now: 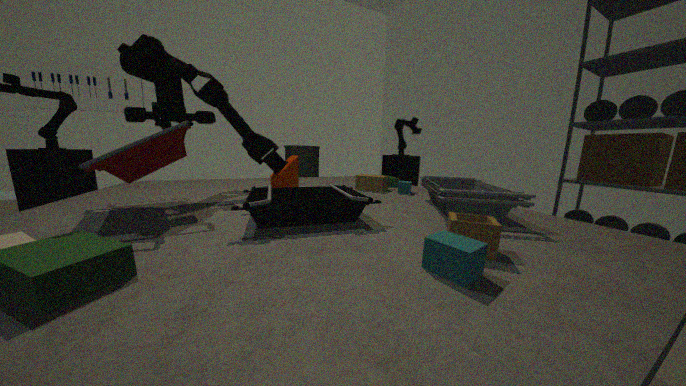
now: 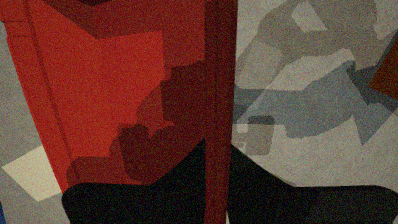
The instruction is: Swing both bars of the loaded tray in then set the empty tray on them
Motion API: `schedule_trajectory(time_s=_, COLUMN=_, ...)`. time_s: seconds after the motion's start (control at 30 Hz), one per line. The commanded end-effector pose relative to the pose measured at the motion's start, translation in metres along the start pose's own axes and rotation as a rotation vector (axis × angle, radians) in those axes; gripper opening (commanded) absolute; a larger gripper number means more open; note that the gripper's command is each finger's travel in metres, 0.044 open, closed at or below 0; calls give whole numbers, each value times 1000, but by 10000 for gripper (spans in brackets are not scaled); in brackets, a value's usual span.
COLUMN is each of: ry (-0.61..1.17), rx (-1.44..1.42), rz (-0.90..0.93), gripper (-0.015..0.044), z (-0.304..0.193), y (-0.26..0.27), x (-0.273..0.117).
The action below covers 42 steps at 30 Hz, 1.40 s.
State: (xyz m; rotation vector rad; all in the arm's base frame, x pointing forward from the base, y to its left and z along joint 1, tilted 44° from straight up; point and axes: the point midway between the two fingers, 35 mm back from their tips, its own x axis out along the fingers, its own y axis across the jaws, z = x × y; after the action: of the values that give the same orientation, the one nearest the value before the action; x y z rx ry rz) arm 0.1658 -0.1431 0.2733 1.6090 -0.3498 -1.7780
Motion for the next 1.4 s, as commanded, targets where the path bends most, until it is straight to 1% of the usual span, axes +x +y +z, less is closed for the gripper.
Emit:
schedule_trajectory(time_s=0.0, ry=14, rx=-57, rz=-1, gripper=0, z=-16, y=0, x=-2)
schedule_trajectory(time_s=0.67, ry=28, rx=-342, rz=-37, gripper=0, z=-95, y=-27, x=-3)
schedule_trajectory(time_s=1.37, ry=22, rx=-642, rz=-42, gripper=0, z=-170, y=-84, x=-9)
